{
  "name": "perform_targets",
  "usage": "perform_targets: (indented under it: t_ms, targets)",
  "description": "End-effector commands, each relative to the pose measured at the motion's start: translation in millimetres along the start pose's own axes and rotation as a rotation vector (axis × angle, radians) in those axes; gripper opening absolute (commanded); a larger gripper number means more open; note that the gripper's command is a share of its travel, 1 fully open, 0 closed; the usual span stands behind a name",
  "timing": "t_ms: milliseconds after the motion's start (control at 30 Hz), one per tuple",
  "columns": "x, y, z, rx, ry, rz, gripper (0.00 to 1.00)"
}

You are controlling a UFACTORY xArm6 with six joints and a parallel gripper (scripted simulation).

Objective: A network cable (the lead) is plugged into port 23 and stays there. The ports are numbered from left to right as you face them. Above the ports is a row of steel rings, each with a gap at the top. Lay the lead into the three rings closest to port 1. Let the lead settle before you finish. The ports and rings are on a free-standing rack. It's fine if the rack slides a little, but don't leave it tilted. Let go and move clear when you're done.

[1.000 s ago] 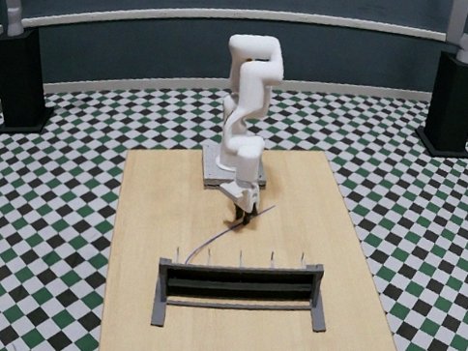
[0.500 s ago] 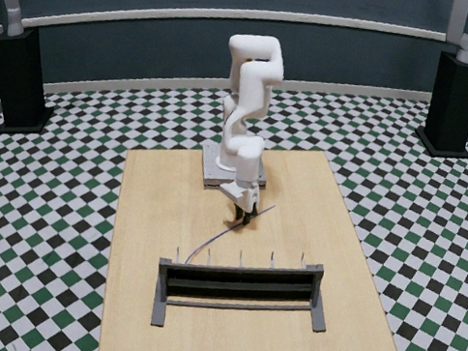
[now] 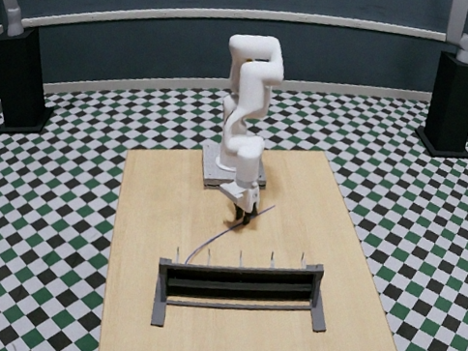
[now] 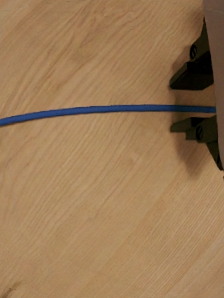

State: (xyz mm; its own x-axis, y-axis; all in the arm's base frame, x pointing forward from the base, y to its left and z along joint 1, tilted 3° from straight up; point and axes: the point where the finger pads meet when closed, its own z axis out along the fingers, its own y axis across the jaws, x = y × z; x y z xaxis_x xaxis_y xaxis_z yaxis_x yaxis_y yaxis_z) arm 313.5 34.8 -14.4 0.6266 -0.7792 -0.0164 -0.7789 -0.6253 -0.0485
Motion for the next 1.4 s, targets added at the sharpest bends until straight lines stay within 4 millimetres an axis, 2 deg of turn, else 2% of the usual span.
perform_targets:
  t_ms: [0, 1367]
  targets:
    - [0.7, -1.1, -0.1, 0.003, 0.002, 0.0, 0.33]
    - [0.7, -1.1, 7.9, 0.003, 0.002, 0.0, 0.33]
